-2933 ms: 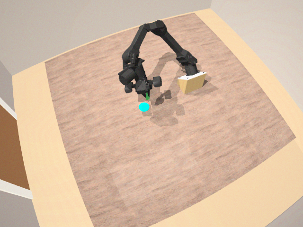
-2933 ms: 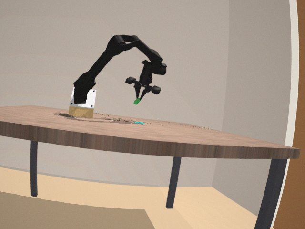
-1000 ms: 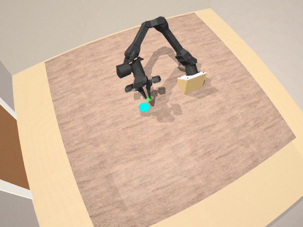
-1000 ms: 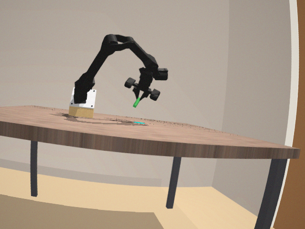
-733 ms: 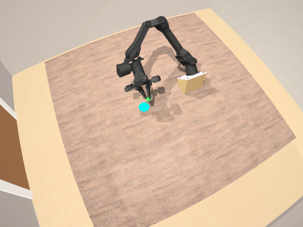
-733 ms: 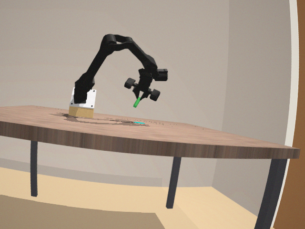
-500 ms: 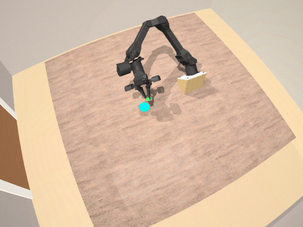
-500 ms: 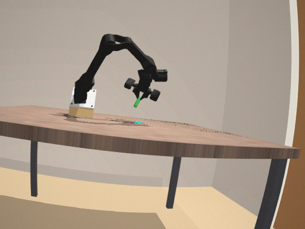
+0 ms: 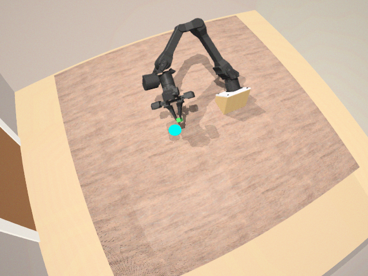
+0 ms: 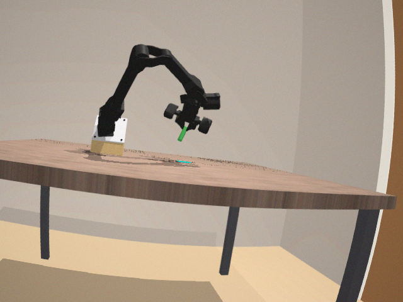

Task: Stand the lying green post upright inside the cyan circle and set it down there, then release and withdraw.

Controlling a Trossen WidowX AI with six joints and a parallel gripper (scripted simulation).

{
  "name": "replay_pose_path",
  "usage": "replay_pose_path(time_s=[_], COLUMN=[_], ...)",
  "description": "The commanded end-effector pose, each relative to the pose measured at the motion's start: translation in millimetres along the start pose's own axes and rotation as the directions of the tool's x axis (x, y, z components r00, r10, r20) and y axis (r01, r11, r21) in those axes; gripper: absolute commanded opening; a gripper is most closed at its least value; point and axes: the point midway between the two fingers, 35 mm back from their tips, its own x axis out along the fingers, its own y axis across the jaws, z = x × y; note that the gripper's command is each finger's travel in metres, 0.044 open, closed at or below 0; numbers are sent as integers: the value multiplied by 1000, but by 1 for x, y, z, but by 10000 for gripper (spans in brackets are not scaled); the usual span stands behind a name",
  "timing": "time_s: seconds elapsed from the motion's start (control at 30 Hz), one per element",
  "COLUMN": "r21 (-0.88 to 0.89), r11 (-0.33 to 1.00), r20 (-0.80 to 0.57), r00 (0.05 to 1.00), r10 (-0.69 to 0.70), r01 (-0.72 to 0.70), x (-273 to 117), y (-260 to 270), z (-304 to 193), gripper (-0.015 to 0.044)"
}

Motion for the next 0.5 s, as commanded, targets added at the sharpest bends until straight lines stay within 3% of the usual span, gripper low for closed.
replay_pose_path(time_s=[0.0, 0.47], r21=[-10, -41], r11=[1000, 999], r20=[27, 128], r00=[1000, 992], r10=[1, -20], r01=[-1, 26], x=[0, -5], y=[1, 0], z=[-1, -1], gripper=[23, 23])
